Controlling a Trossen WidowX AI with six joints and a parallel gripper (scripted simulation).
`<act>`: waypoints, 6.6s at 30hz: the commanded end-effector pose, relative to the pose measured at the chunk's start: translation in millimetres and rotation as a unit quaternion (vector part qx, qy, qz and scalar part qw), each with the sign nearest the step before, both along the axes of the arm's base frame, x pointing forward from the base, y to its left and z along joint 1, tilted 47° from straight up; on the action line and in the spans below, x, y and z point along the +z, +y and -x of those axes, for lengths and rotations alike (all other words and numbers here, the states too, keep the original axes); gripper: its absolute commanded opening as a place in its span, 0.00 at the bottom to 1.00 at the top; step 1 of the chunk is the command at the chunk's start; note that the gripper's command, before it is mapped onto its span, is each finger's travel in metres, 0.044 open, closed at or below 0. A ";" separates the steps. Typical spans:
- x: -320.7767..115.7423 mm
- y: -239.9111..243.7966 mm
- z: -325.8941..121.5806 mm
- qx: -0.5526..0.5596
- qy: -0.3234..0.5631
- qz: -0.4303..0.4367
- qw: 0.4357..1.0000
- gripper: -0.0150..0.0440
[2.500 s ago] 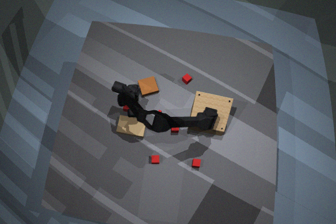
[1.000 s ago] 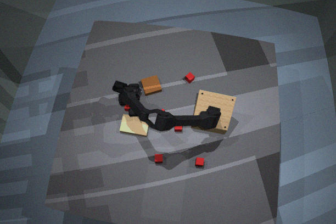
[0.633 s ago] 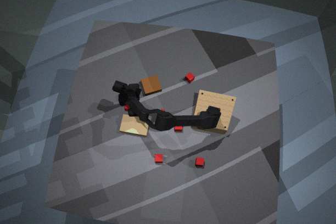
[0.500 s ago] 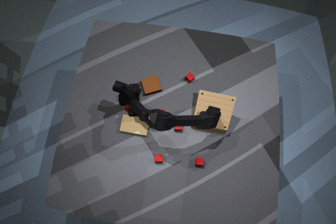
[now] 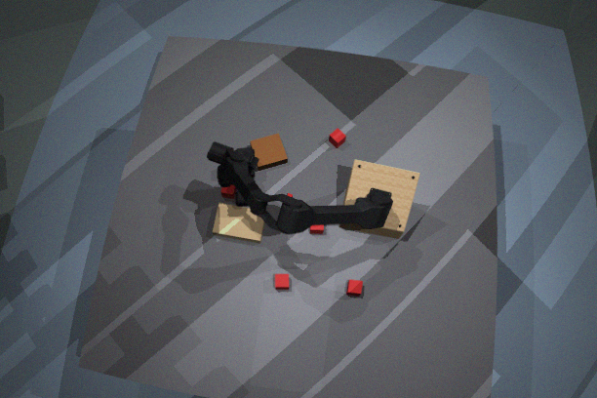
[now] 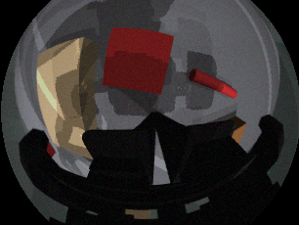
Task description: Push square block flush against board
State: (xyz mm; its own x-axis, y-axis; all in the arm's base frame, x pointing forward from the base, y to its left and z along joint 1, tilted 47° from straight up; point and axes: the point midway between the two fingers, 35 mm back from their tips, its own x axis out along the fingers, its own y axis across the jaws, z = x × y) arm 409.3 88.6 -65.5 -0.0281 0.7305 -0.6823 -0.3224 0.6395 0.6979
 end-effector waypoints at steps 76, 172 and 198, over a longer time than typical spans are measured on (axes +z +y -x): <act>-159.3 -156.0 19.3 -0.421 0.443 0.019 0.791 0.25; -114.3 -113.1 42.8 -0.420 0.445 0.018 0.791 0.25; -81.7 -158.1 41.7 -0.421 0.444 0.019 0.791 0.25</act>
